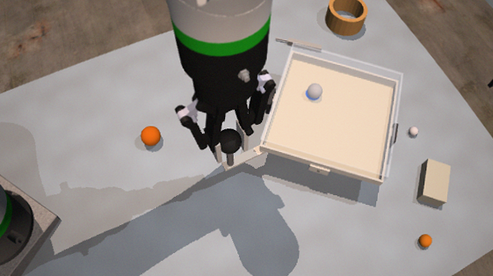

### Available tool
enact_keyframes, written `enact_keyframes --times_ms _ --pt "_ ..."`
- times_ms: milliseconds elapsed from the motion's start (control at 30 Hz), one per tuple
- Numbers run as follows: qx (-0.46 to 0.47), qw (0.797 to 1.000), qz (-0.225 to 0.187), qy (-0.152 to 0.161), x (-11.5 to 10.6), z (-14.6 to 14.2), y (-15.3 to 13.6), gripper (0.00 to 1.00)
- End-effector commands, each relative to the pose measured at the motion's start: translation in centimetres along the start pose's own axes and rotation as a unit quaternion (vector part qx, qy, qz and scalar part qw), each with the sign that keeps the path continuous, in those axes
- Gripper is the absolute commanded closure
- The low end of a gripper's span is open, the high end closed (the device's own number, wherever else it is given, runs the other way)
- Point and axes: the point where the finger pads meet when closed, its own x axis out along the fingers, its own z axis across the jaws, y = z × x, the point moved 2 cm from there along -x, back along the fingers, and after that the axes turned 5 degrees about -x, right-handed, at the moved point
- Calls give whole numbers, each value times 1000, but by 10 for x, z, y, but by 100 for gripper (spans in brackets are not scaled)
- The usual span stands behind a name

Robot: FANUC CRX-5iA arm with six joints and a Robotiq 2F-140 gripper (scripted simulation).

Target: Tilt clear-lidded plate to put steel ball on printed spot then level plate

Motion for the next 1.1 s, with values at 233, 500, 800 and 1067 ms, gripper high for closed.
enact_keyframes --times_ms 233,500,800,1067 --pt "0 1000 0 0 0 0 0 90" --pt "0 1000 0 0 0 0 0 90" --pt "0 1000 0 0 0 0 0 58" --pt "0 1000 0 0 0 0 0 58"
